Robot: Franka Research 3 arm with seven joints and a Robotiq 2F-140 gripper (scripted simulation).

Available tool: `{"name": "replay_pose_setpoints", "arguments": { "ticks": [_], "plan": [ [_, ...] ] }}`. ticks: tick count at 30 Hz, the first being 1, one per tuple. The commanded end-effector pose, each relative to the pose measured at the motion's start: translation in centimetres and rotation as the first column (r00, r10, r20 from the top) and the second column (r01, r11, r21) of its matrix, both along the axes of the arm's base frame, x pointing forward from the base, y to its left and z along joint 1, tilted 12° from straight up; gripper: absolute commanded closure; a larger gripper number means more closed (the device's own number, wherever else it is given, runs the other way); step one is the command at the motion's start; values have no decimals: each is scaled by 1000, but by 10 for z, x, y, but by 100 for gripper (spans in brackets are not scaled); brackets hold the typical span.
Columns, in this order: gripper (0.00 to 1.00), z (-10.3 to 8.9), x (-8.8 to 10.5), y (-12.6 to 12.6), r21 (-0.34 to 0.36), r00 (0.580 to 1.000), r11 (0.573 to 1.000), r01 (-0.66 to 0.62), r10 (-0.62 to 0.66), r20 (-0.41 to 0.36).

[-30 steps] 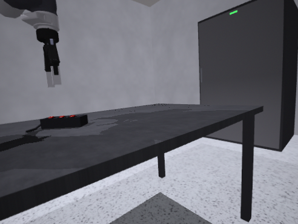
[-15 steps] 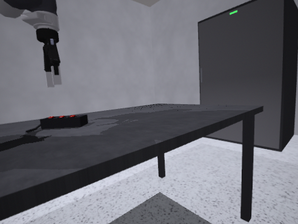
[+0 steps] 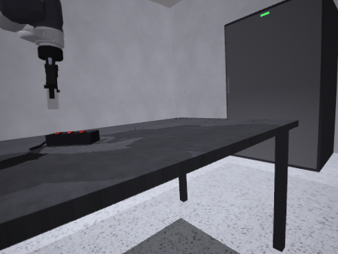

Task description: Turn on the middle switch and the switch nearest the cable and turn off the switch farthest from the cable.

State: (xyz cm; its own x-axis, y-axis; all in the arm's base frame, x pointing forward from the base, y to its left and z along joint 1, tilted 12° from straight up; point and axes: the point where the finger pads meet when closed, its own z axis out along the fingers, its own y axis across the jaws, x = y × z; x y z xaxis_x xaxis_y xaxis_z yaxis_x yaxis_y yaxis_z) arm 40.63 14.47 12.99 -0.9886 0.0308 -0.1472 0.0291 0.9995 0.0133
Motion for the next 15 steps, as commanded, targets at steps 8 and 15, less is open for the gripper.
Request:
{"name": "replay_pose_setpoints", "arguments": {
  "ticks": [8, 15],
  "plan": [
    [100, -9, 6, 12, 82, 897, 895, 439, -442, 23],
    [100, -9, 6, 12, 93, 858, 856, 508, -512, 31]
  ]
}}
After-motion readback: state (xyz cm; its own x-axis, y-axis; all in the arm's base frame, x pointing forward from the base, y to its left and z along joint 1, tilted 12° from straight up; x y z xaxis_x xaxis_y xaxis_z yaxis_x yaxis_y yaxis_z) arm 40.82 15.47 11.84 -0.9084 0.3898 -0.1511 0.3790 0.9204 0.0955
